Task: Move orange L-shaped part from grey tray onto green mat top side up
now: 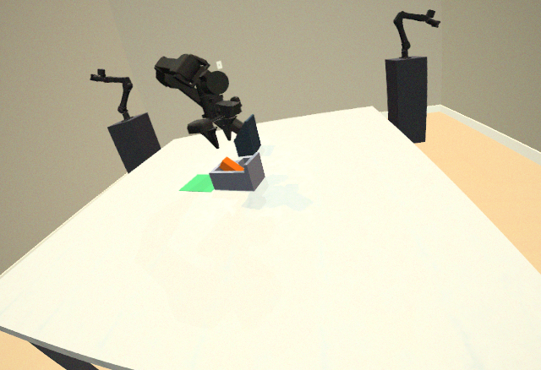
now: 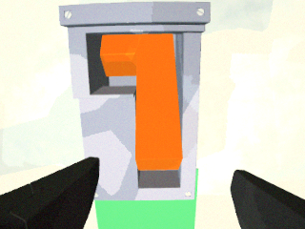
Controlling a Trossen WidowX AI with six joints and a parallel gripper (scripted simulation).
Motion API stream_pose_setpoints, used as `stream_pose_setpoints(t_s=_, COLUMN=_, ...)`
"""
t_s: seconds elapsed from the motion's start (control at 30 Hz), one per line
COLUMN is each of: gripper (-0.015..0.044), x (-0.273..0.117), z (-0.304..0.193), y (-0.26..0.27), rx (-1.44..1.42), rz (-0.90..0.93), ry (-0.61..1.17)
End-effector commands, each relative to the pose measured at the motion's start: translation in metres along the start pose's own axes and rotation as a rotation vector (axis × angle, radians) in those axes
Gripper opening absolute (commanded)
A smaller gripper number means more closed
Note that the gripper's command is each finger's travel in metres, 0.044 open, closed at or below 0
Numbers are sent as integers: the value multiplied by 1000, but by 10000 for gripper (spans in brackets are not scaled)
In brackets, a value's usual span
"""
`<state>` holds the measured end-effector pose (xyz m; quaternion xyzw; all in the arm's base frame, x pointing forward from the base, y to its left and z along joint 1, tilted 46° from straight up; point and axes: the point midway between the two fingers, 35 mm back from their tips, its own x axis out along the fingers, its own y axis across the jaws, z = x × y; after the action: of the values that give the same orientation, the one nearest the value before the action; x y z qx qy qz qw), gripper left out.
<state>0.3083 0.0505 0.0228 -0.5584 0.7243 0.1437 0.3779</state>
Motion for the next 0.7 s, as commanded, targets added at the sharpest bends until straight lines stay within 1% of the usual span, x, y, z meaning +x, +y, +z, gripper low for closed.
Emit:
stream_pose_setpoints(t_s=0.0, gripper=280, x=0, z=-8, y=0, rx=-115, rz=-4, ry=7)
stream_pose_setpoints(t_s=0.2, gripper=280, x=4, z=-8, y=0, rx=-115, rz=-4, ry=7)
stream_pose_setpoints(t_s=0.4, gripper=280, x=30, z=-9, y=0, rx=-114, rz=-5, ry=8)
stream_pose_setpoints(t_s=0.67, gripper=280, x=37, z=-9, y=0, rx=-114, rz=-5, ry=8)
